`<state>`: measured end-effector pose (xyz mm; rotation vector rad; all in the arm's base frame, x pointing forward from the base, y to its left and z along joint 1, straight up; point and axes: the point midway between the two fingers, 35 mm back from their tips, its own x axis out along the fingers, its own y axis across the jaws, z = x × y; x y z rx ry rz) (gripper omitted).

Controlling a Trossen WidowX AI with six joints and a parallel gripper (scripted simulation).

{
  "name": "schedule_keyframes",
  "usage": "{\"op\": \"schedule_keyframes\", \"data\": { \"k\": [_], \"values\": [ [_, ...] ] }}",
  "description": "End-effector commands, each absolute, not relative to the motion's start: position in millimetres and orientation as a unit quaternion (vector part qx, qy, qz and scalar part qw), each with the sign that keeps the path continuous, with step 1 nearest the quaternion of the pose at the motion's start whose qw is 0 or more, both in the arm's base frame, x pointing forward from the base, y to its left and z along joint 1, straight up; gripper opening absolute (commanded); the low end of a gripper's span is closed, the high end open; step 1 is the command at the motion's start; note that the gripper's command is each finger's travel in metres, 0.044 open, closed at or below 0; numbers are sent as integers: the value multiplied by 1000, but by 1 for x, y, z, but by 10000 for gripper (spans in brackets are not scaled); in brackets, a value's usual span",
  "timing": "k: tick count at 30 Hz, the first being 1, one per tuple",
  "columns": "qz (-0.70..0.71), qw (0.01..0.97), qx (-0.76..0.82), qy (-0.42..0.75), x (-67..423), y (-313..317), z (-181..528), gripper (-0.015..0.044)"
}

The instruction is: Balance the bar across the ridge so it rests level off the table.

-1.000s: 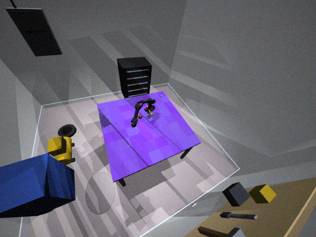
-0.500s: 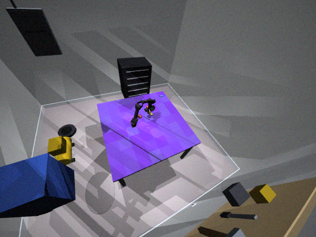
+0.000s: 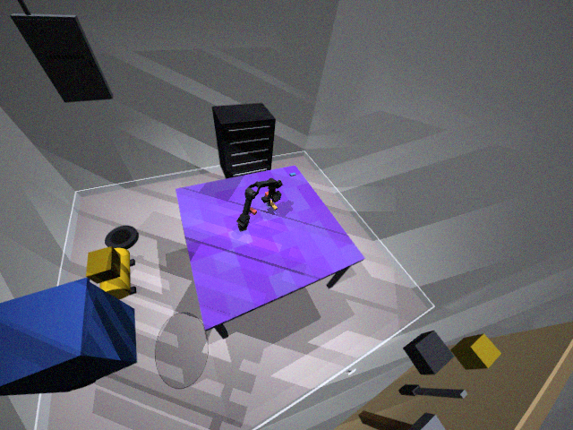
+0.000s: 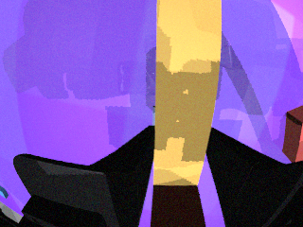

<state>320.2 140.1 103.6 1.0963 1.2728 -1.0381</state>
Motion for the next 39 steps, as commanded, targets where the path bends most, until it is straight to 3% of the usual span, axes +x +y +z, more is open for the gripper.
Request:
{"op": "schedule_keyframes", "data": {
  "k": [1, 39],
  "values": [
    [-439, 551, 463, 538, 320, 140, 103, 167],
    [-439, 551, 463, 538, 320, 140, 103, 185]
  ]
}}
